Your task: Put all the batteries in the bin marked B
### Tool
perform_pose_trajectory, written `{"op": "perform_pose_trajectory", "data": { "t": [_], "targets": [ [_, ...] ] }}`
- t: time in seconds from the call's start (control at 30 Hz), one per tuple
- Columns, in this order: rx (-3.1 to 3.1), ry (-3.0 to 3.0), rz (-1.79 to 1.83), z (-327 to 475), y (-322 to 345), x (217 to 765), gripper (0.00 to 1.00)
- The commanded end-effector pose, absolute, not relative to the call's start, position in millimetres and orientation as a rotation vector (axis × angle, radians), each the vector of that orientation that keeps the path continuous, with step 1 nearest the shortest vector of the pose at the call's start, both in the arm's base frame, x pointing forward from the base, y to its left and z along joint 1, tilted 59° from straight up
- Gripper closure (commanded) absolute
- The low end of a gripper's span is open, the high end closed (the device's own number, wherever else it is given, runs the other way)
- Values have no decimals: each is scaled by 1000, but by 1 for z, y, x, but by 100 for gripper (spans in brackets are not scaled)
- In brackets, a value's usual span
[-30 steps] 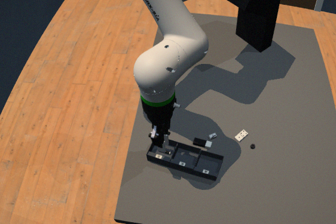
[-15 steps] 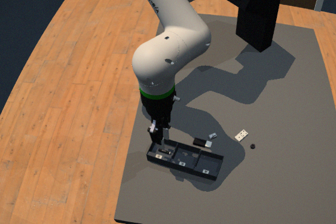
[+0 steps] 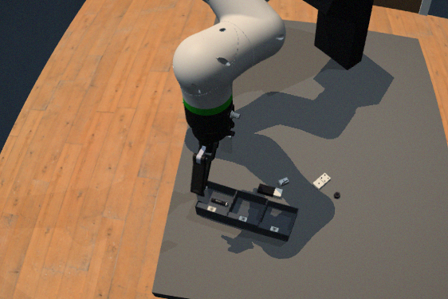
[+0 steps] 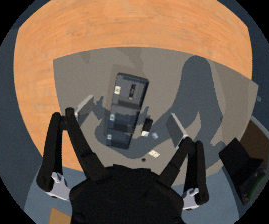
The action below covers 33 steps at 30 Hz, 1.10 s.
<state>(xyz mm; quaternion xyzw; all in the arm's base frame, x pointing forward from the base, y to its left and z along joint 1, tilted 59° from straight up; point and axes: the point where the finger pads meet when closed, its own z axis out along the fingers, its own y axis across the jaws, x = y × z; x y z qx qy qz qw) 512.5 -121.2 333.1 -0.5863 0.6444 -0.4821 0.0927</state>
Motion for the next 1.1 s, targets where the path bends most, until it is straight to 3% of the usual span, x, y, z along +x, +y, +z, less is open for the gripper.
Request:
{"op": "perform_pose_trajectory", "data": {
  "t": [0.0,0.53,1.07],
  "targets": [
    [-1740,1914,-1432,340,-115,504,0],
    [-1740,1914,-1432,368,-87,467,0],
    [-1740,1914,-1432,368,-87,467,0]
  ]
}}
